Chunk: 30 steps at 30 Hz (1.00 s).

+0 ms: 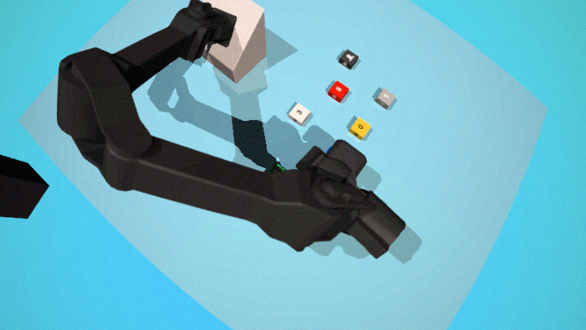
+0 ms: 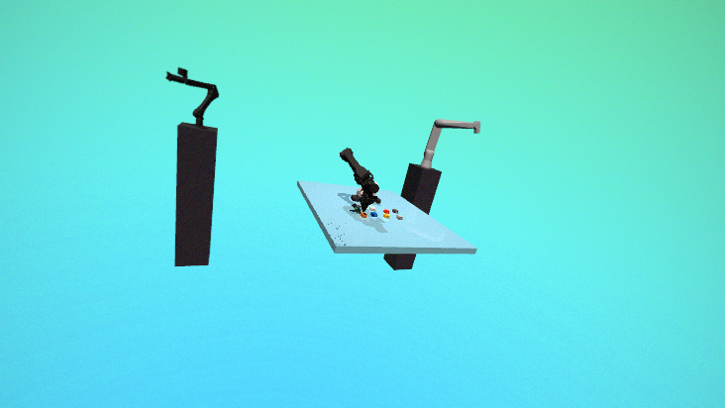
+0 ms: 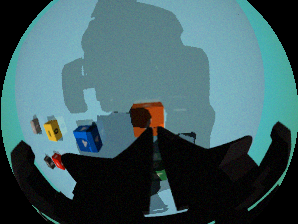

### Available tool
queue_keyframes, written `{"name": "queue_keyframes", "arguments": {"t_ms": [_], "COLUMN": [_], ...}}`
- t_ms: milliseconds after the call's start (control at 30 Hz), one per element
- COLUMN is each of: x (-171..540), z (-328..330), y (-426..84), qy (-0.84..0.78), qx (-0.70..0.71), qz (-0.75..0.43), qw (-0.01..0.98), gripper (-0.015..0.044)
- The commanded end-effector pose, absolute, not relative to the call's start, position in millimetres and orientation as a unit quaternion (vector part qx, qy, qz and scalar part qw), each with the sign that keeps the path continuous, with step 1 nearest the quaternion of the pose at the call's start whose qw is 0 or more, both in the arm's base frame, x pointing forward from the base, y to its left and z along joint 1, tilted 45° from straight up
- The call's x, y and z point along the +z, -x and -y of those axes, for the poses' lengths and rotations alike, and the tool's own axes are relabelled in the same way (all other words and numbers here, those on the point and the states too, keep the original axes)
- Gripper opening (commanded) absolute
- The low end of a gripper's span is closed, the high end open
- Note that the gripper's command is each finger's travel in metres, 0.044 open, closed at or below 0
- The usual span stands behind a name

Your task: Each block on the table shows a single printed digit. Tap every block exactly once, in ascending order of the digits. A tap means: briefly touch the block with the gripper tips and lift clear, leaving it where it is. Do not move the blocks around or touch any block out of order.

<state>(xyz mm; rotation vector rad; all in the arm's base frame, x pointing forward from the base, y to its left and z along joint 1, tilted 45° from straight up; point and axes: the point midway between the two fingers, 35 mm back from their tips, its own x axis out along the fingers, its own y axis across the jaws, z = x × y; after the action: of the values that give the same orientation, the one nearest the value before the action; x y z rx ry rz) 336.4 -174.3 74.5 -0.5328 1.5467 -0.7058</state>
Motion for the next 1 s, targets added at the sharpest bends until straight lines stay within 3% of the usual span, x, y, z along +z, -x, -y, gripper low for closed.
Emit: {"name": "queue_keyframes", "arguments": {"t_ms": [0, 333, 967], "x": [70, 65, 142], "z": [179, 184, 105], "y": [-335, -334, -346], "qy": [0.237, 0.237, 0.235], "qx": [-0.307, -0.307, -0.305], "qz": [-0.676, -0.676, -0.677], "qw": [0.626, 0.626, 0.627], "gripper": [0.0020, 0.0020, 0.0020]}}
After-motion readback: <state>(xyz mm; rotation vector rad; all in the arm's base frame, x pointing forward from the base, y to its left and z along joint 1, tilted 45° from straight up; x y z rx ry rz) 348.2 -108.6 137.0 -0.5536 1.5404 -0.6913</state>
